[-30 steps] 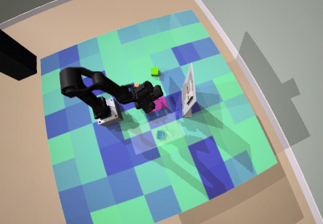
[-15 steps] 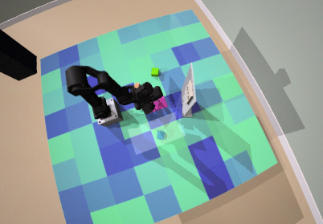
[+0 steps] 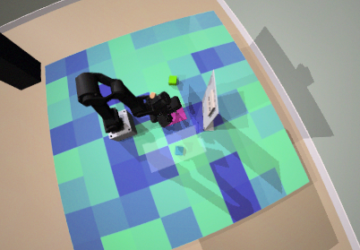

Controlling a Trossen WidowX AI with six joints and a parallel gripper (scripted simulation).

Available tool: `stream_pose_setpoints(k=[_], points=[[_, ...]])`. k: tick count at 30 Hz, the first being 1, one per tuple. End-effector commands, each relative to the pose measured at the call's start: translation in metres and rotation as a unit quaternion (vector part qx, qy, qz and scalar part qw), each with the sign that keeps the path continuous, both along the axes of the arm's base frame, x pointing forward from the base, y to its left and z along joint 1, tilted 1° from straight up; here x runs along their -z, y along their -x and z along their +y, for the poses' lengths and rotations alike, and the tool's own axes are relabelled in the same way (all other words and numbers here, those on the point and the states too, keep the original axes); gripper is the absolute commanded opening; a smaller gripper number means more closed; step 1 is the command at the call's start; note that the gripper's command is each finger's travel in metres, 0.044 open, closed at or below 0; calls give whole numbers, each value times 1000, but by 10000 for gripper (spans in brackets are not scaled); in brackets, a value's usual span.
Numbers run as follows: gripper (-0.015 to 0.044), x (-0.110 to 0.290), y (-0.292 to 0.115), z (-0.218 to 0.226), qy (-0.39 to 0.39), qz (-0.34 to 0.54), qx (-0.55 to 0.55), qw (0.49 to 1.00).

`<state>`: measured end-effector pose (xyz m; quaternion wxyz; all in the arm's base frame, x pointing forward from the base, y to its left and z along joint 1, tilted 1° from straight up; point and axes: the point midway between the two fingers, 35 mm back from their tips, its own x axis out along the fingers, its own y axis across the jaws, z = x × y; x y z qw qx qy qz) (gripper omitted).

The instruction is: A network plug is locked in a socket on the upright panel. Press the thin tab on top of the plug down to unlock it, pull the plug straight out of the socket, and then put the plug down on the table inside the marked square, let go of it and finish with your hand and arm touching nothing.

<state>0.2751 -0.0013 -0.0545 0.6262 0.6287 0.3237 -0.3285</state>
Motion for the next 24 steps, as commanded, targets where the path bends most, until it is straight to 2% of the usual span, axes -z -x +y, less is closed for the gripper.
stream_pose_setpoints(k=[1, 3, 9, 24], points=[[0, 0, 0, 0, 0, 0, 0, 1000], [0, 0, 0, 0, 0, 0, 0, 1000], [156, 0, 0, 0, 0, 0, 0, 1000], [156, -6, 3, 0, 0, 0, 0, 1000]])
